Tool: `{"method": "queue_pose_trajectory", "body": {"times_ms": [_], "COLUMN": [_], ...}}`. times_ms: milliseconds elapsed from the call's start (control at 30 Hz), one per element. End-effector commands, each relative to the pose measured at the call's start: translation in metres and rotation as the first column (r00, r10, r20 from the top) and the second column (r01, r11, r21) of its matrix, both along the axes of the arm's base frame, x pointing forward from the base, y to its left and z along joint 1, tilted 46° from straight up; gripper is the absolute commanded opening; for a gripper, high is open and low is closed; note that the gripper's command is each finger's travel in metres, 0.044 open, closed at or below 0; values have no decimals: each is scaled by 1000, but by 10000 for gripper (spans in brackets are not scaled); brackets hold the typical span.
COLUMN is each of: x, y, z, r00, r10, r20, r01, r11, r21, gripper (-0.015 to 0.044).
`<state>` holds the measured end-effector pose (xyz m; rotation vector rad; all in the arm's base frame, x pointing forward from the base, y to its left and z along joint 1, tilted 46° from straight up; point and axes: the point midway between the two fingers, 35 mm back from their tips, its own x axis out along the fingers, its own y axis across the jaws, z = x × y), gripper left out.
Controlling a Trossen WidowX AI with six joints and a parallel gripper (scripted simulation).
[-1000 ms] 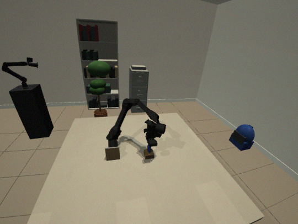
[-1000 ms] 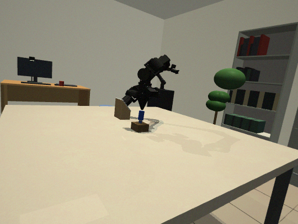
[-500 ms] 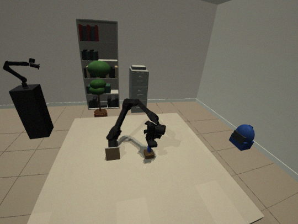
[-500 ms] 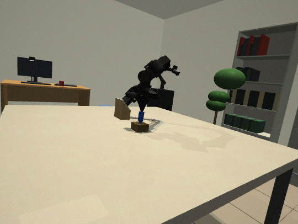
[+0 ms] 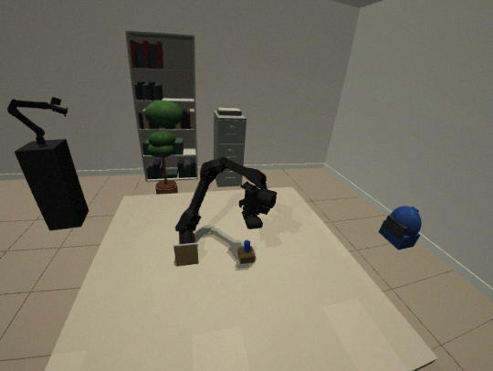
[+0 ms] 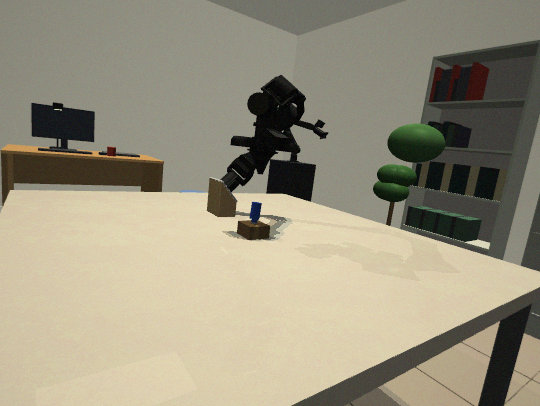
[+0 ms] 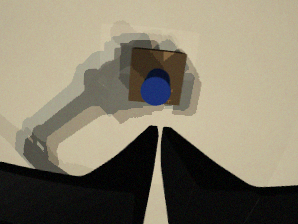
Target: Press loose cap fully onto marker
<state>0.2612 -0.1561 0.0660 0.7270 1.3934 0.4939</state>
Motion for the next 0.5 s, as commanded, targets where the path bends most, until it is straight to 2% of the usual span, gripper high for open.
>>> {"method": "queue_pose_trajectory", "body": {"times_ms": [0,467], "x": [-1,-1], "y": [-3,-3], "z": [3,3], "r00": [1000,1000], "r10": [6,6], "r20": [0,0], "r01": [-6,-6], "r11": [1000,1000], "r21": [1,1], "gripper": [79,440]}}
